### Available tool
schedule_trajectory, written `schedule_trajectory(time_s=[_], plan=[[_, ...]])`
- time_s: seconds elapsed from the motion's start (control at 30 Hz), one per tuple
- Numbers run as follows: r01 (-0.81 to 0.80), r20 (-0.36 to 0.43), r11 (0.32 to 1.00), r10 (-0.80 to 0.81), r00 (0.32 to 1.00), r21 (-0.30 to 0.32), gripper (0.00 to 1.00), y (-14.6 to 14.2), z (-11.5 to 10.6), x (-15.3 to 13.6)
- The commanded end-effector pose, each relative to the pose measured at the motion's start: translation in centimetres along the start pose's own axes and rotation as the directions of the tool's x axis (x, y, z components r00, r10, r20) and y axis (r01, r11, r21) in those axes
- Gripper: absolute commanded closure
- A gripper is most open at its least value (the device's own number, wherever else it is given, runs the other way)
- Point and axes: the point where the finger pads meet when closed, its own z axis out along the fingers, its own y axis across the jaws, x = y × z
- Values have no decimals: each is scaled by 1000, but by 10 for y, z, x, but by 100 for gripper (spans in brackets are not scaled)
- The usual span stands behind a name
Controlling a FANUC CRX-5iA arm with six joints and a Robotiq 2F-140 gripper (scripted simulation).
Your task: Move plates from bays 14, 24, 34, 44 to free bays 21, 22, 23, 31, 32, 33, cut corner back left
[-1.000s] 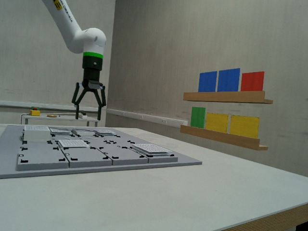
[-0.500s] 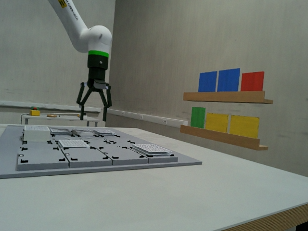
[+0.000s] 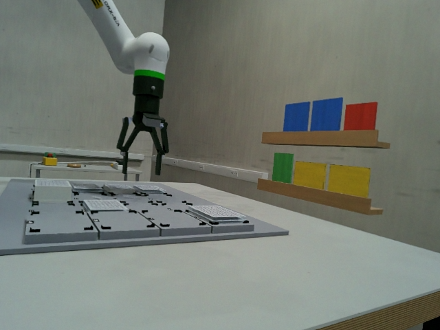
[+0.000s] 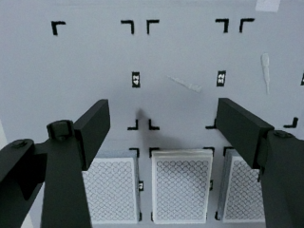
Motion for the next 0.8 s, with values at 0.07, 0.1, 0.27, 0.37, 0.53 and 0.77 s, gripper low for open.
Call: schedule_trajectory(time_s=[0.07, 0.1, 0.27, 0.37, 0.53, 0.77], plan=[[1, 1, 1000, -1, 1000, 2, 30, -6, -1, 22], [1, 1, 1000, -1, 1000, 2, 30, -7, -1, 26], [1, 1, 1000, -1, 1000, 2, 30, -11, -1, 46], [1, 1, 1000, -1, 1000, 2, 30, -14, -1, 57], [1, 1, 1000, -1, 1000, 2, 30, -17, -1, 69], [1, 1, 1000, -1, 1000, 2, 30, -23, -1, 97]])
